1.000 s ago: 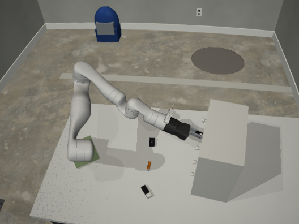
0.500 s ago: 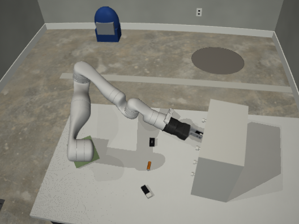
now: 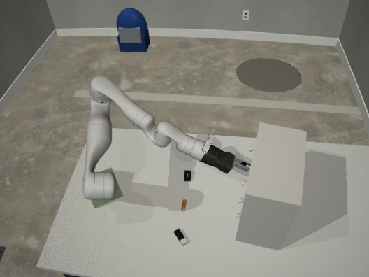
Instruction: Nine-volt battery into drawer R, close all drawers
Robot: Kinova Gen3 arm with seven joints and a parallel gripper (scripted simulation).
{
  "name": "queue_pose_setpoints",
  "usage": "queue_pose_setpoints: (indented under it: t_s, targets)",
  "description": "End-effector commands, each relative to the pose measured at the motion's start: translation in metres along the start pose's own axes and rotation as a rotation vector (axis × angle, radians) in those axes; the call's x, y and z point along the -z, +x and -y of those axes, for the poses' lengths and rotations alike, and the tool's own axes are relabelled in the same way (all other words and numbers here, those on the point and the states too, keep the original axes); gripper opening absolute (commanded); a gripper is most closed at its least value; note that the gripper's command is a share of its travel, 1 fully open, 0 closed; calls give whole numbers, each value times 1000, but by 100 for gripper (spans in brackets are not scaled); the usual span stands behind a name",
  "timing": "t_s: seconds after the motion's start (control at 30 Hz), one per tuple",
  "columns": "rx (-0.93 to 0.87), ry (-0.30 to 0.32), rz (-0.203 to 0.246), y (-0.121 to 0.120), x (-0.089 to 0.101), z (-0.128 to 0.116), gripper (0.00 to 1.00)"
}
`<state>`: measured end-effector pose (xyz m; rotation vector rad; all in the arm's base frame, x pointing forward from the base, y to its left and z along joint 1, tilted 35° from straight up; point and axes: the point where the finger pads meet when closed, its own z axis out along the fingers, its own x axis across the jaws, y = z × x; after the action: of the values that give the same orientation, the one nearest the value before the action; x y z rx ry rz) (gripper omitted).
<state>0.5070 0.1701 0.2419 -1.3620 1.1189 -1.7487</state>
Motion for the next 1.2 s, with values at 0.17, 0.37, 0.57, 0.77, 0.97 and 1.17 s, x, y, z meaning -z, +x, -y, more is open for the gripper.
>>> queue_pose_setpoints:
  t_s: [0.17, 0.37, 0.57, 0.77, 0.97, 1.17]
  targets:
    - [-1, 1, 1, 0, 3, 0, 37]
    - [-1, 1, 1, 0, 9, -2, 37]
    - [-1, 1, 1, 0, 16, -5, 37]
    - [-1, 1, 1, 0, 21, -7, 37]
    - [-1, 1, 1, 0, 30, -10, 37]
    - [-1, 1, 1, 0, 38, -13, 37]
